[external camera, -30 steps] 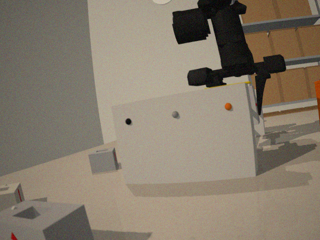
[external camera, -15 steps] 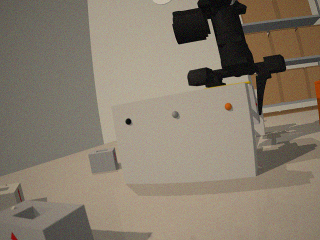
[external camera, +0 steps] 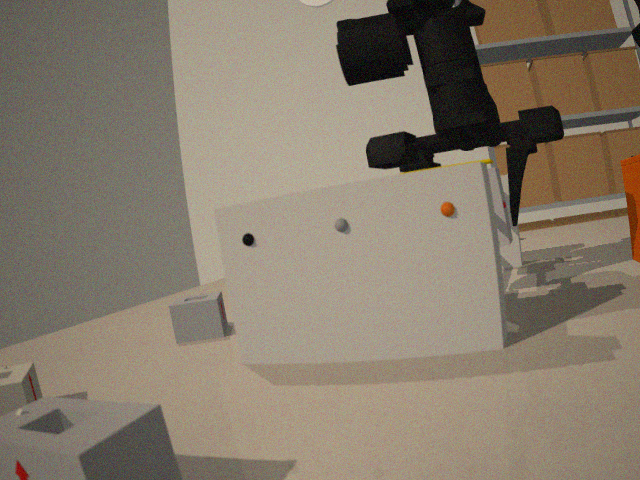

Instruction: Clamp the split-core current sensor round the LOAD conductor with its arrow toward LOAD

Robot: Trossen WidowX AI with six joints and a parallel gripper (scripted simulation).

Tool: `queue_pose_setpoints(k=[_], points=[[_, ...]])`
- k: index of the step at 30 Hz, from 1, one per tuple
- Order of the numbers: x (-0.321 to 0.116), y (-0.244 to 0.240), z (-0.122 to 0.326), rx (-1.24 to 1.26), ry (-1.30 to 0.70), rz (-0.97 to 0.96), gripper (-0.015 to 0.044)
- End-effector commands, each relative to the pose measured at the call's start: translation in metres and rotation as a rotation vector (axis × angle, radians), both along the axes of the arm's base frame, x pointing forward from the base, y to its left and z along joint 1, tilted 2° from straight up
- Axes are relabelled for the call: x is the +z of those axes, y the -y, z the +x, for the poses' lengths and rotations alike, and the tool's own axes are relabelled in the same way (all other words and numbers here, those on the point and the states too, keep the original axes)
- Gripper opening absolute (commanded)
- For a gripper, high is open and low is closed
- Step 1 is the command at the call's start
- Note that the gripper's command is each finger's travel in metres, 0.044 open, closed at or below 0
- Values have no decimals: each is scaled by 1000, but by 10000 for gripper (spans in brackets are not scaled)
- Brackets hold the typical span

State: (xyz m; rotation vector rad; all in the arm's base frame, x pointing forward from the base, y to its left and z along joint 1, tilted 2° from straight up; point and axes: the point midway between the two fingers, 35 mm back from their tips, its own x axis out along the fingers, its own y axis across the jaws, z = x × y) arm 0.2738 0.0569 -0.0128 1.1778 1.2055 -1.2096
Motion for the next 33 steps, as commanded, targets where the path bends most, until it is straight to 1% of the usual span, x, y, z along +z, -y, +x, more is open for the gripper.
queue_pose_setpoints(k=[1,4,13,15,18,20,33], points=[[0,0,0,0,1,0,367],[0,0,0,0,1,0,440],[3,0,1,0,1,0,440],[26,-2,4,2,4,0,440],[82,-5,4,6,9,0,440],[106,-5,0,7,11,-1,440],[109,-5,-1,7,12,-1,440]])
